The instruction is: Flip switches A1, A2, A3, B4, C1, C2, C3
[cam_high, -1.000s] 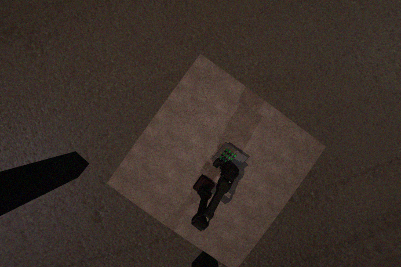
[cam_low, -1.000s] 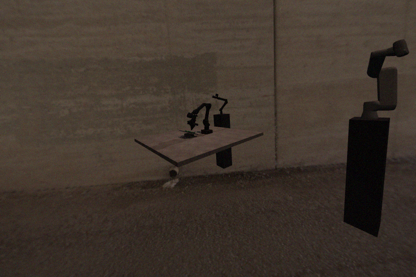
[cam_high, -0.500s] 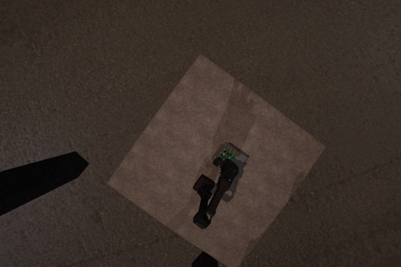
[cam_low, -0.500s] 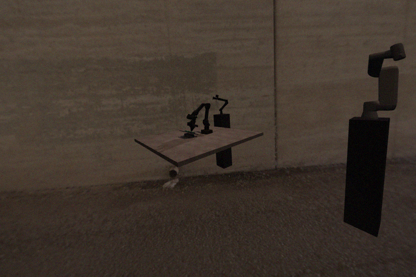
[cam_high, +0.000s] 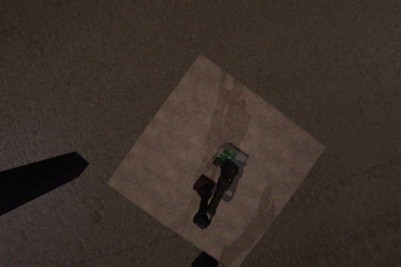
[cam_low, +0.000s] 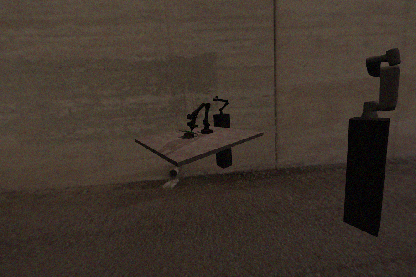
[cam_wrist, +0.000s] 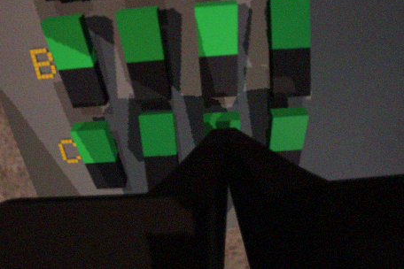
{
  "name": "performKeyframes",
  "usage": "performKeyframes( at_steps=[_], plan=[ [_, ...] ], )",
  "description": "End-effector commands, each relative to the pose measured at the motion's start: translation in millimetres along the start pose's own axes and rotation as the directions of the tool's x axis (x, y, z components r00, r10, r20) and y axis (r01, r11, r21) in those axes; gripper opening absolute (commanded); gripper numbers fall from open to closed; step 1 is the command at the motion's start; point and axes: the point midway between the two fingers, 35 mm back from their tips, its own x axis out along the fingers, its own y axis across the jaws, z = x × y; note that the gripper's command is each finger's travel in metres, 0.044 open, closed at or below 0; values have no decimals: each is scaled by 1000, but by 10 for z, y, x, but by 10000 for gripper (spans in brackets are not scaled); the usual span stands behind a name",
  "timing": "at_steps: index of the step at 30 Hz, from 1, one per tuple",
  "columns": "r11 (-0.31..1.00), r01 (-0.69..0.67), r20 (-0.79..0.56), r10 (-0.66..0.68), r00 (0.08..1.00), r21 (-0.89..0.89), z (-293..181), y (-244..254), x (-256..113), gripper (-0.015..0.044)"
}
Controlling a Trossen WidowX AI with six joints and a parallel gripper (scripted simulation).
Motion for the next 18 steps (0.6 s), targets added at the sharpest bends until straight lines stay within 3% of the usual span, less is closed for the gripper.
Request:
performKeyframes(
  at_steps=[1, 18],
  plan=[
    [1000, -2, 2, 2, 1000, 0, 3, 4, 3, 0],
    [1000, -2, 2, 2, 1000, 0, 3, 4, 26, 0]
  ],
)
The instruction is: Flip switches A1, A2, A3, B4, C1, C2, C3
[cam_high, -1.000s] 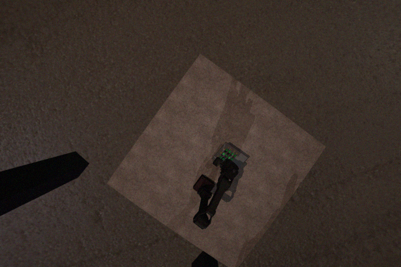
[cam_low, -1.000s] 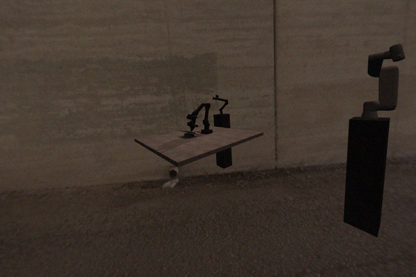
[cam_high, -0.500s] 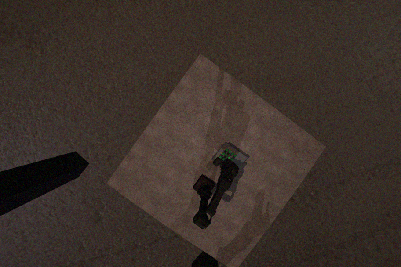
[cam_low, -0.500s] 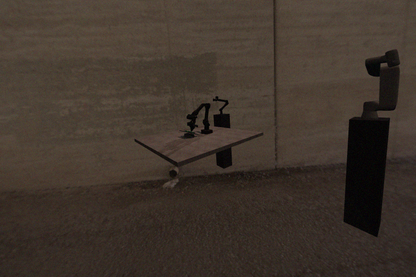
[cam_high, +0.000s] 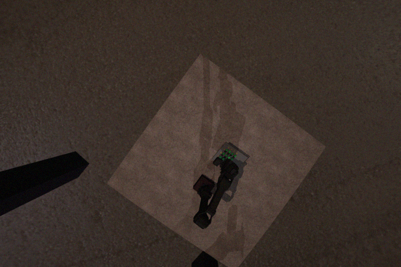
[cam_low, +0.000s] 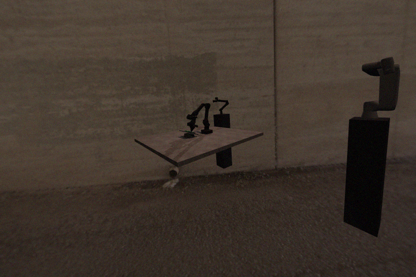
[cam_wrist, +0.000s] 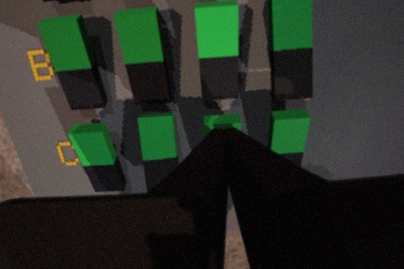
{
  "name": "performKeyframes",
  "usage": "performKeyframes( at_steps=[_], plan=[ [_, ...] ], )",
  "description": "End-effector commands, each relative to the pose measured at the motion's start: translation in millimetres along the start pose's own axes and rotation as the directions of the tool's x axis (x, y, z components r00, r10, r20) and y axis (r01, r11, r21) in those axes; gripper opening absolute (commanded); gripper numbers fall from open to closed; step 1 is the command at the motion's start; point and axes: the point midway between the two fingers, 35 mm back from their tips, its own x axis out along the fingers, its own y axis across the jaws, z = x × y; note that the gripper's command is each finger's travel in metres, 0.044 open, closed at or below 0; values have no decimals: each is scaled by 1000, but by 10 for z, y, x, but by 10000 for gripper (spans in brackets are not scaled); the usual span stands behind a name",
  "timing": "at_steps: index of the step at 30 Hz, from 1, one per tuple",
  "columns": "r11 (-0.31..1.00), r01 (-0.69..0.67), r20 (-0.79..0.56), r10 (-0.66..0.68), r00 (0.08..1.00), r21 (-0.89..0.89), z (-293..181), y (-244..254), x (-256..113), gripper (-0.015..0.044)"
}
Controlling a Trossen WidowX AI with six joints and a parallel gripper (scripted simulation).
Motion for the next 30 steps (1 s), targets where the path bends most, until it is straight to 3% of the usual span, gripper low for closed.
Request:
performKeyframes(
  at_steps=[1, 27, 30],
  plan=[
    [1000, -2, 1, 2, 1000, 0, 2, 3, 8, 0],
    [1000, -2, 1, 2, 1000, 0, 3, 3, 42, 0],
    [1000, -1, 8, 1, 1000, 0, 14, -1, -147, 0]
  ],
)
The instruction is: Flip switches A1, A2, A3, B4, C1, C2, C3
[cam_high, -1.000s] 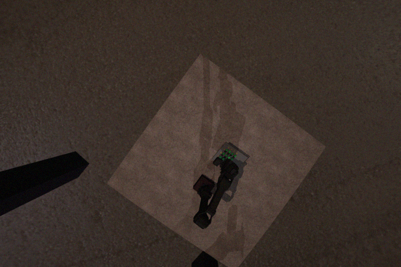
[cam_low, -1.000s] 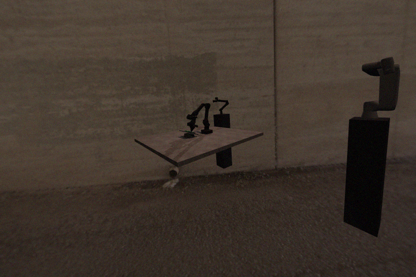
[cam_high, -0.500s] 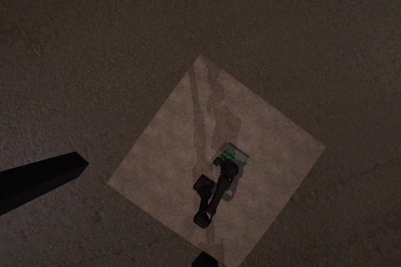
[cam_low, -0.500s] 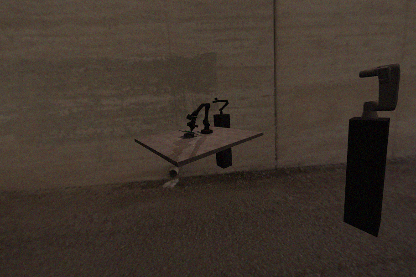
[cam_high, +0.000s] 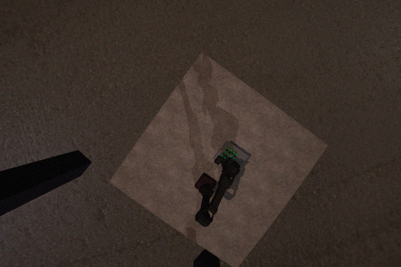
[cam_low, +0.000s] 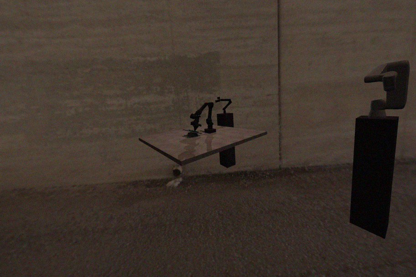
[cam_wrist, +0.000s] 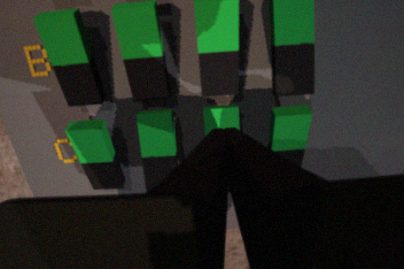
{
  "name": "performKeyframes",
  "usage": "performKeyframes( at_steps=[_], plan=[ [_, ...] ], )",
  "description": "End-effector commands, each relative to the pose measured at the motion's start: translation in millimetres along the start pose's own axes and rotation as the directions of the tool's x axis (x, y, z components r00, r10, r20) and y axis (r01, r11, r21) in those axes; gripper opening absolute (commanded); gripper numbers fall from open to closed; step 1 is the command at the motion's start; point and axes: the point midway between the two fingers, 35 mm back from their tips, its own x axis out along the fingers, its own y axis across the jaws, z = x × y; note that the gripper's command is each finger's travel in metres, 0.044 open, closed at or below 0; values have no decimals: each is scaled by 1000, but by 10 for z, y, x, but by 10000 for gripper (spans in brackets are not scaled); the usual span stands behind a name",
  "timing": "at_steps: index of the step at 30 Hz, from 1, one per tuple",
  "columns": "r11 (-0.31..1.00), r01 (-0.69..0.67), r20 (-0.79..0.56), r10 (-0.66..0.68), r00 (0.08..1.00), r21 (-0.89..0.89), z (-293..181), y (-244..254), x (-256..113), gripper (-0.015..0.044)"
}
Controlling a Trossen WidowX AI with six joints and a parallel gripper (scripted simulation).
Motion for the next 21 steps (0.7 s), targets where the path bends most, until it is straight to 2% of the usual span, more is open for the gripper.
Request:
performKeyframes(
  at_steps=[1, 3, 5, 9, 13, 21],
  plan=[
    [1000, -1, 19, 1, 1000, 0, 23, -1, -288, 0],
    [1000, -1, 28, 1, 1000, 0, 0, 0, -530, 0],
    [1000, -2, 31, 2, 1000, 0, -15, 2, -613, 0],
    [1000, -2, 31, 2, 1000, 0, 3, 8, -618, 0],
    [1000, -3, 33, 3, 999, 0, 275, 122, -690, 0],
    [1000, -3, 33, 3, 999, 0, 292, 130, -694, 0]
  ],
)
